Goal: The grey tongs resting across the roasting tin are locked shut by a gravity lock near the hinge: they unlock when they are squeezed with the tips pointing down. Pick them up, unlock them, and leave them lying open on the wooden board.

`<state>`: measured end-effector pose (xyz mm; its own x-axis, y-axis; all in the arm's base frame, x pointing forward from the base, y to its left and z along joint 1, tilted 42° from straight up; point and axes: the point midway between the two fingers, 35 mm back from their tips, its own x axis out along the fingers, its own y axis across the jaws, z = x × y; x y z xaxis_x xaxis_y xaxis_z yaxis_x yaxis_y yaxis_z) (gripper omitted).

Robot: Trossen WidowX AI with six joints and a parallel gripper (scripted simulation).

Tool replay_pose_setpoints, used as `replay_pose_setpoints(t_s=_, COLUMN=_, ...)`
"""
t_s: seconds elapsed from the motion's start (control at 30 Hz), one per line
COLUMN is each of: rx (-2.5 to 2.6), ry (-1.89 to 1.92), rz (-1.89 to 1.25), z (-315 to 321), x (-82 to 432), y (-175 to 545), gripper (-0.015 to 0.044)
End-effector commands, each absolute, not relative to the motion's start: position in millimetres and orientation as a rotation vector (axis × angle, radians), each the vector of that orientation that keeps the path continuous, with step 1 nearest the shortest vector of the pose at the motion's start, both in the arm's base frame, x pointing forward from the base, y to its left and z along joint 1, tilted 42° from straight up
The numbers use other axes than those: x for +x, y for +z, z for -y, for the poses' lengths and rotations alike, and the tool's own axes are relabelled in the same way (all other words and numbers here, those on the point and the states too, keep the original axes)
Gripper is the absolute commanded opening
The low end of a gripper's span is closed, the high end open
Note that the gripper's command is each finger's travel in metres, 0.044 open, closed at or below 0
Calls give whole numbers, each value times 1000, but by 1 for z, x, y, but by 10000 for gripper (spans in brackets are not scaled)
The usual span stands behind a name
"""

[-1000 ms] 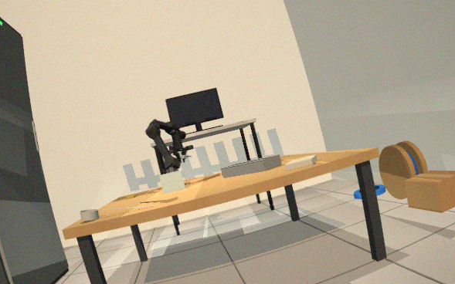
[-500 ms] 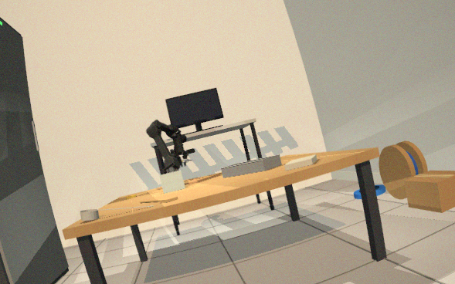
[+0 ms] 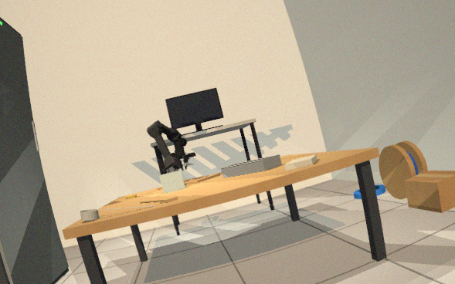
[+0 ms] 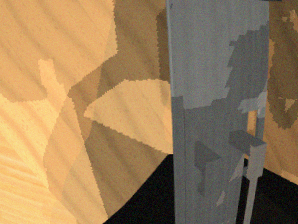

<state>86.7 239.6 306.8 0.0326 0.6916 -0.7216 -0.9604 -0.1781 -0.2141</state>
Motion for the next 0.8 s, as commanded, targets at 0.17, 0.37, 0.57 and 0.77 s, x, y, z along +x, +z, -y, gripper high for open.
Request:
replay_pose_setpoints(t_s=0.17, rx=-855, ry=1544, rz=-425, z=-249, x=86, y=294, gripper=-150)
replay_pose_setpoints(t_s=0.37, rx=-853, ry=1545, rz=-425, z=-255, x=85, y=287, gripper=-150)
replay_pose_setpoints(t_s=0.57, rx=-851, ry=1546, rz=-425, z=-261, x=83, y=279, gripper=-150)
replay_pose_setpoints(t_s=0.77, rx=-849, ry=1546, rz=-425, z=-265, x=82, y=273, gripper=-150)
